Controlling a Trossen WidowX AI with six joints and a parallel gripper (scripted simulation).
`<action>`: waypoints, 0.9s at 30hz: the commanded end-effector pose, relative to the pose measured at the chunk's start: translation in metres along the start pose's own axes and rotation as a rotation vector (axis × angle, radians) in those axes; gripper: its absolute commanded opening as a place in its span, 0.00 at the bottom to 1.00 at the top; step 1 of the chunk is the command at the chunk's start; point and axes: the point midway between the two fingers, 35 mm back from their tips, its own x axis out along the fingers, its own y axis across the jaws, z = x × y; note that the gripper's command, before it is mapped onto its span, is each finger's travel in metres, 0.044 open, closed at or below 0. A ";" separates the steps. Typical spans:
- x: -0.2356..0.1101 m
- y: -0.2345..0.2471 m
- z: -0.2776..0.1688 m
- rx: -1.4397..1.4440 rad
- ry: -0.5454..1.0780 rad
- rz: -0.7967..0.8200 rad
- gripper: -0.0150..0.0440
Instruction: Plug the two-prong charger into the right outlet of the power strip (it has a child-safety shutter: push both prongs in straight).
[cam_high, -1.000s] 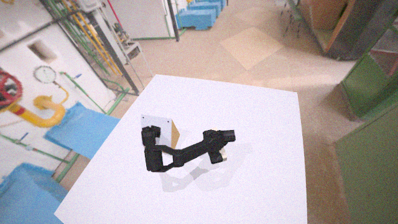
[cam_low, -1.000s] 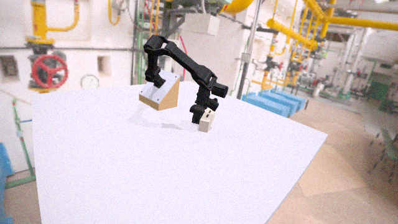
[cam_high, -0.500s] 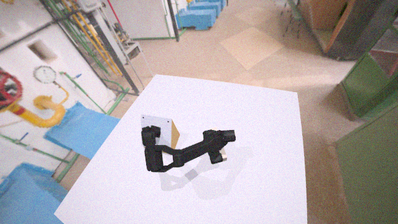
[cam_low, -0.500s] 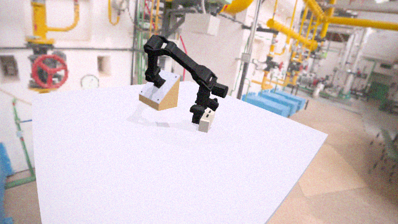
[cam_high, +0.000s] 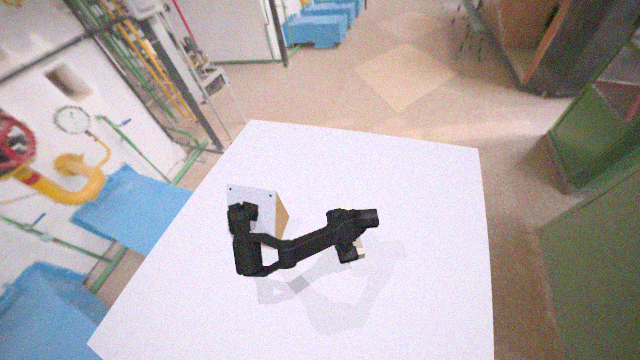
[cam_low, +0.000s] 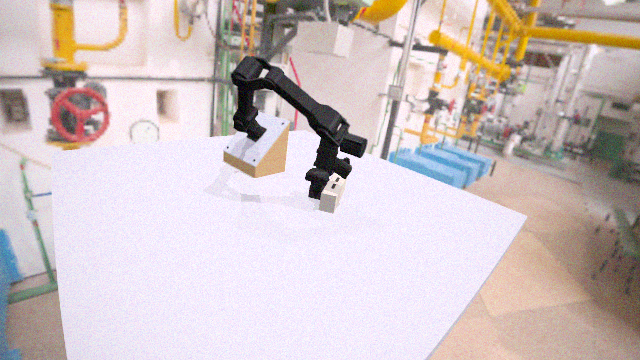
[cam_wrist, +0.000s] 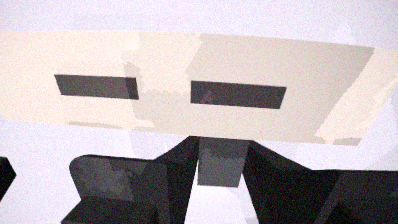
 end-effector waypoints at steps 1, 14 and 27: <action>-0.002 0.000 0.008 0.014 -0.022 0.000 0.25; 0.000 0.000 0.000 0.000 0.001 0.000 0.25; 0.000 0.000 0.000 0.000 0.001 0.000 0.61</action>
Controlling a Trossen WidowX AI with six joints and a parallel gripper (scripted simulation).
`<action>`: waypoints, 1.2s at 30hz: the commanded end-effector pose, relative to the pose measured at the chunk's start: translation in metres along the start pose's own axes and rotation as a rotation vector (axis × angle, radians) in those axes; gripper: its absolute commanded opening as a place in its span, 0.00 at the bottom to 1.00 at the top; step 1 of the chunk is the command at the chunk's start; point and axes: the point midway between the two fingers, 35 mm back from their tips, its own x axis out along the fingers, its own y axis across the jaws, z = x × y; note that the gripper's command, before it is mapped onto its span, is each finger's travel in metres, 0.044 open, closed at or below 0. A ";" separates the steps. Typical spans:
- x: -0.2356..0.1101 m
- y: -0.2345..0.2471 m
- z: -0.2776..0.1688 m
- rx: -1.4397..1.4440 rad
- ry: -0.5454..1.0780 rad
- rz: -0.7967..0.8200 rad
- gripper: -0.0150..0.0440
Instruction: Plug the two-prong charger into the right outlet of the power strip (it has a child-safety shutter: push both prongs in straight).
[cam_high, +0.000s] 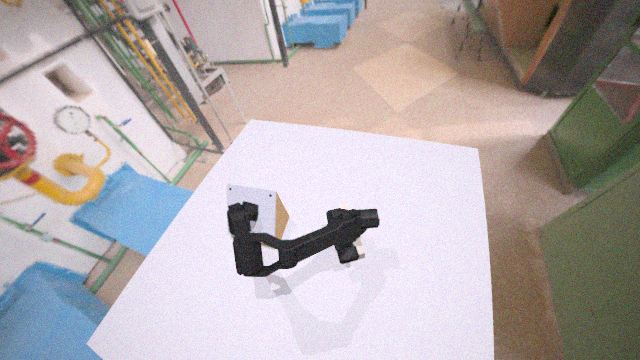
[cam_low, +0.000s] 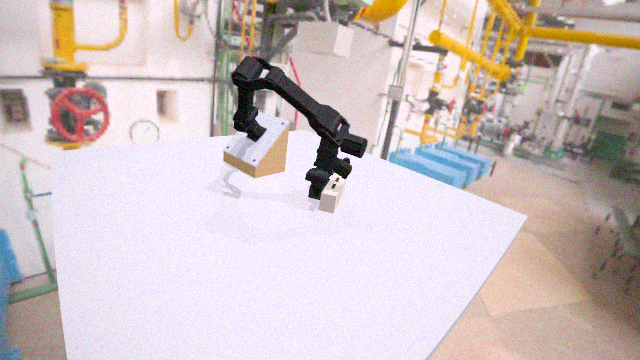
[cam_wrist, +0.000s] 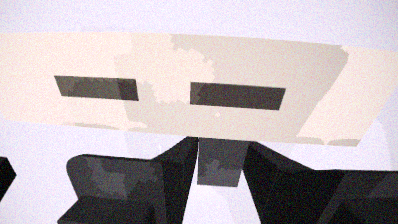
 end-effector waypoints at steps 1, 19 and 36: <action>0.000 0.000 0.000 0.001 -0.001 0.000 0.65; 0.000 0.000 -0.002 0.004 -0.006 0.000 1.00; 0.001 0.000 -0.007 0.009 -0.015 -0.001 1.00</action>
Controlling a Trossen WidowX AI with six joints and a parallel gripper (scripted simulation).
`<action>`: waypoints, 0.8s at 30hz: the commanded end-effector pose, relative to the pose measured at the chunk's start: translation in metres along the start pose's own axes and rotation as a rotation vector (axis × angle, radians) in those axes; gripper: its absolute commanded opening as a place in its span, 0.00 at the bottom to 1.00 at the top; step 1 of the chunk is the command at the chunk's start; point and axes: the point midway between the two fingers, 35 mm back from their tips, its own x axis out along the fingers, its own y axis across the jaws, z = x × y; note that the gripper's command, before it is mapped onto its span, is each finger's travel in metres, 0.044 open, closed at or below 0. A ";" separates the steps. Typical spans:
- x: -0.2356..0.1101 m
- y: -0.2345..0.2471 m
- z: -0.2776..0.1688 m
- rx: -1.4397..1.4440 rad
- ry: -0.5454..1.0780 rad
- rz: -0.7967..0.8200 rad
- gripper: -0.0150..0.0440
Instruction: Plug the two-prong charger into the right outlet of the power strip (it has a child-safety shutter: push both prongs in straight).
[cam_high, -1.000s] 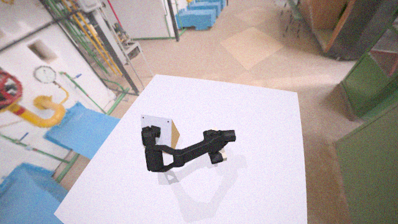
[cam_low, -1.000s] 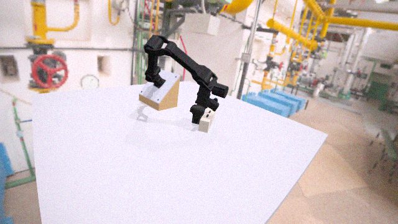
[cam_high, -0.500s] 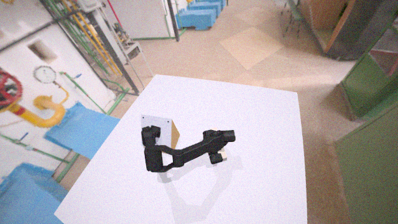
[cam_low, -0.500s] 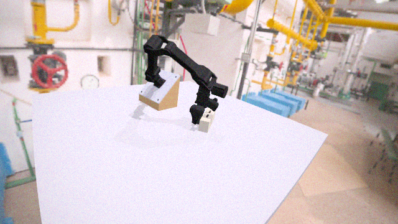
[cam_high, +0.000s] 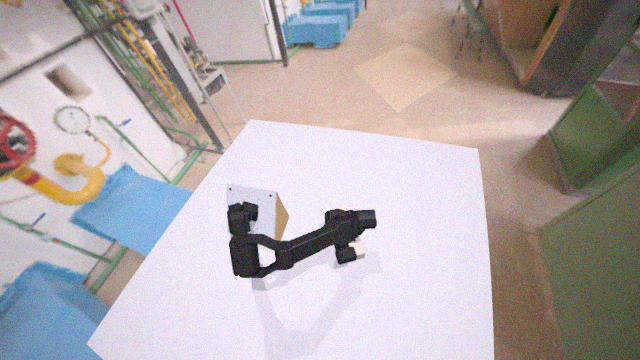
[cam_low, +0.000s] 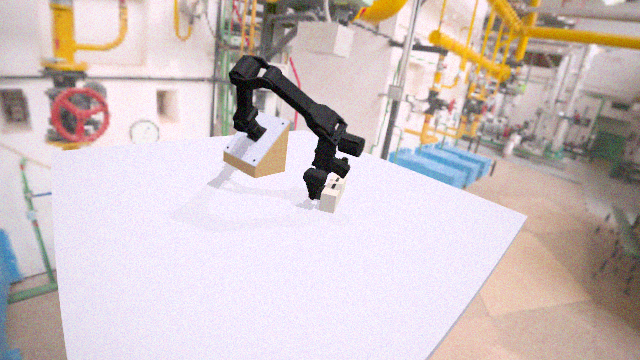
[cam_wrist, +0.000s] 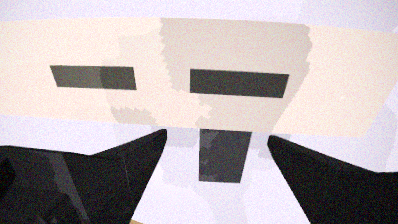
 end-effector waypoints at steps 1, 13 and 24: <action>-0.001 -0.001 -0.002 0.000 -0.004 0.001 1.00; 0.000 0.000 -0.005 0.004 -0.010 0.001 1.00; 0.000 -0.001 -0.012 0.005 -0.011 0.001 1.00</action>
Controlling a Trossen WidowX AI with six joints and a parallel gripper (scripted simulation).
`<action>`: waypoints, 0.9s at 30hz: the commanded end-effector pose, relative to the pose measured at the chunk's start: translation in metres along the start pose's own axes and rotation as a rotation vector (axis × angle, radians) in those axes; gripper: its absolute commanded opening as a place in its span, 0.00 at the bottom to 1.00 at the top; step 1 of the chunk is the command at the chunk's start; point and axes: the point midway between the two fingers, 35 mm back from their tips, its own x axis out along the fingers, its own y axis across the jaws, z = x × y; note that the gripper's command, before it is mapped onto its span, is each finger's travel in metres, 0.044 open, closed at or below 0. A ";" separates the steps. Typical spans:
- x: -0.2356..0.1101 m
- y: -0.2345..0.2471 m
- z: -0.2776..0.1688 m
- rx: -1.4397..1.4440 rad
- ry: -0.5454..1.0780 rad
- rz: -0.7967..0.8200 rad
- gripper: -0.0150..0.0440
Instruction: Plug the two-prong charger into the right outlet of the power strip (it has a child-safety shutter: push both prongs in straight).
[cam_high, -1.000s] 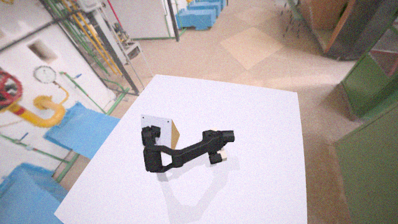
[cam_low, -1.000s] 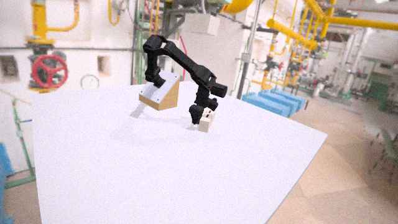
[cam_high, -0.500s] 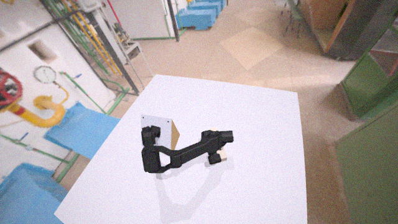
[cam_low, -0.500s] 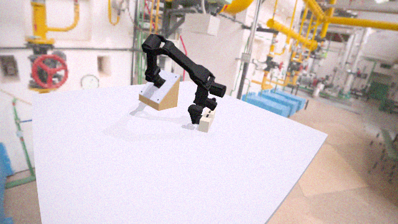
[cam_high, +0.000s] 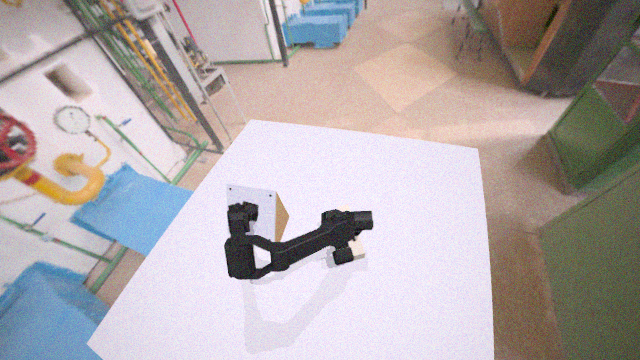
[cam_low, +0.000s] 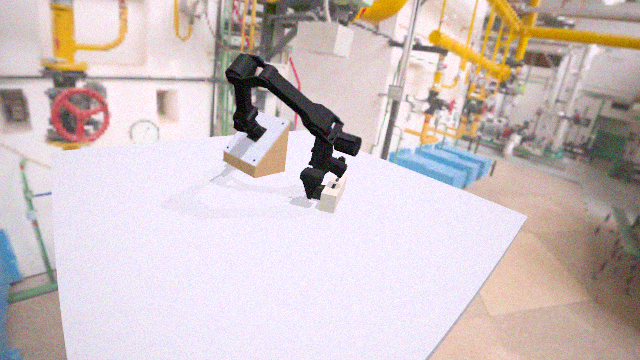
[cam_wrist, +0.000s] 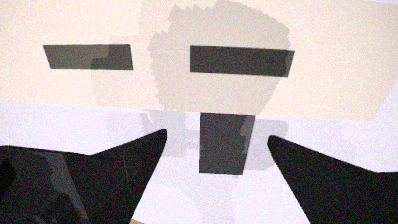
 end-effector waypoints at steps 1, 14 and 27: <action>-0.001 -0.001 -0.004 0.000 -0.003 0.001 1.00; 0.000 -0.002 -0.018 0.000 -0.003 0.001 1.00; 0.002 -0.001 -0.032 -0.001 -0.002 0.001 1.00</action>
